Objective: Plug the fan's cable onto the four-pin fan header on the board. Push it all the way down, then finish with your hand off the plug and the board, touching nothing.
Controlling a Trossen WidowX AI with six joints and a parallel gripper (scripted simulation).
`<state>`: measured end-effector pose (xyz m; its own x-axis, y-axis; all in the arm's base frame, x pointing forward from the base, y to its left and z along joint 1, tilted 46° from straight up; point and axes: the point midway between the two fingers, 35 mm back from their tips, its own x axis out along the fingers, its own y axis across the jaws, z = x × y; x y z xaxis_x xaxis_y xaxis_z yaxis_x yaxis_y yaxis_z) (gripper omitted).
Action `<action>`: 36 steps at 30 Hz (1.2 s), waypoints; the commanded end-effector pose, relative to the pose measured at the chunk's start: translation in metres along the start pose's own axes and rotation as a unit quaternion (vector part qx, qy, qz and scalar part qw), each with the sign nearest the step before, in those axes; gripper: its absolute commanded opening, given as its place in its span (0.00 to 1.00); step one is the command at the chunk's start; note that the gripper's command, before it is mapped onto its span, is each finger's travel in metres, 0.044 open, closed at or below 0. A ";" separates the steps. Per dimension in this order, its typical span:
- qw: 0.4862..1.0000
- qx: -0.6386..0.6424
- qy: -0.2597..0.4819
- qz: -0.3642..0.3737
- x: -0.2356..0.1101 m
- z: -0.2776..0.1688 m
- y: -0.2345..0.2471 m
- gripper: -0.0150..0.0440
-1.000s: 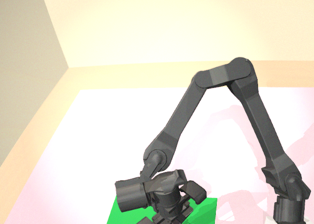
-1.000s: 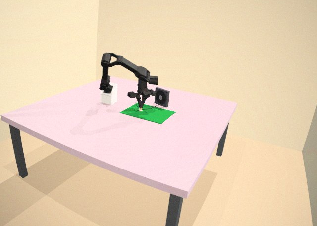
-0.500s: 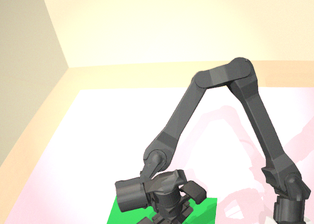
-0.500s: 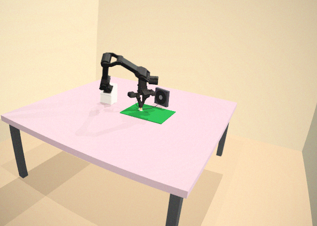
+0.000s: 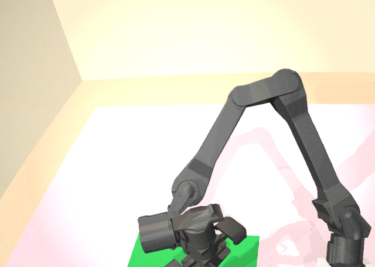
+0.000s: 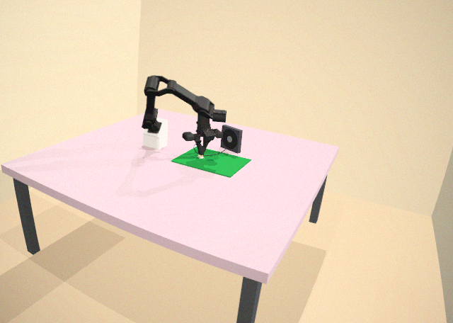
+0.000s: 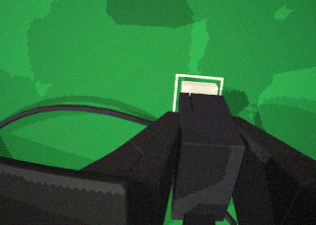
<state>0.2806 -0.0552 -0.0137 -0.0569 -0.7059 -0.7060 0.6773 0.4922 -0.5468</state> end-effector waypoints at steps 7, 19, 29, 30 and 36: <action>1.000 -0.003 -0.001 -0.003 0.007 -0.001 0.000 0.25; 1.000 -0.003 -0.001 -0.003 0.013 -0.001 0.000 0.25; 1.000 0.000 -0.001 -0.001 0.010 0.000 -0.001 0.69; 1.000 0.000 -0.001 -0.001 0.010 0.000 -0.001 0.69; 1.000 -0.003 0.000 -0.002 -0.042 0.000 0.000 0.69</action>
<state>0.2759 -0.0508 -0.0095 -0.0839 -0.7121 -0.6970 0.6625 0.4826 -0.5729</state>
